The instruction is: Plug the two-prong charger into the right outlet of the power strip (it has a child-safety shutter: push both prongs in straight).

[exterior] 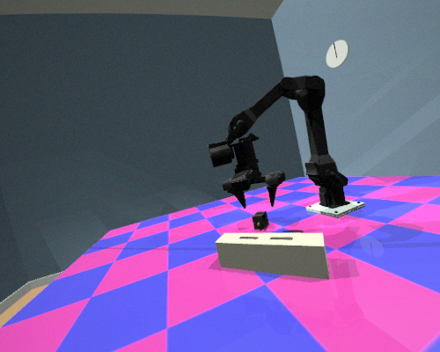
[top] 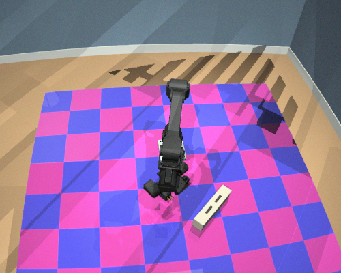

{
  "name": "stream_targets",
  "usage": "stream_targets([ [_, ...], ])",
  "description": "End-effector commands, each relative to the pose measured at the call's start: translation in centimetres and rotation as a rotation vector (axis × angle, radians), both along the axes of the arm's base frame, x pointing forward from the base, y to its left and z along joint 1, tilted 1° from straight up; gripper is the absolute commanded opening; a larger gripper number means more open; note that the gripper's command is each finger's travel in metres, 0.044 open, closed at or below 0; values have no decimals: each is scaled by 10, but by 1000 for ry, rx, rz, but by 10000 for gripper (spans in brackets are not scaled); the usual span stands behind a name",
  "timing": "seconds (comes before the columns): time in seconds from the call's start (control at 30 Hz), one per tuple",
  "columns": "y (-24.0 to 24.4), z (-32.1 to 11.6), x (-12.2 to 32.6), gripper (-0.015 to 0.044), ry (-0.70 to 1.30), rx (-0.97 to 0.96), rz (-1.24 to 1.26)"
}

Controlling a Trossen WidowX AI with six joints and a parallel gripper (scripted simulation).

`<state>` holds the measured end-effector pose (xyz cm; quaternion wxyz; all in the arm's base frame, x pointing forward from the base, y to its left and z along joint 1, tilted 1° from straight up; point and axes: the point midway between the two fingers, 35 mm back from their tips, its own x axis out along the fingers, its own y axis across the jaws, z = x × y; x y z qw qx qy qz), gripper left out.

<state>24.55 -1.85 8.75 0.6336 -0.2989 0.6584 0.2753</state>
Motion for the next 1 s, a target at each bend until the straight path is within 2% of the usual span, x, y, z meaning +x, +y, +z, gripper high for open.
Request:
stream_targets([
  [0.0,1,-4,0,440,2,4,3],
  [0.97,1,-49,2,440,3,4,3],
])
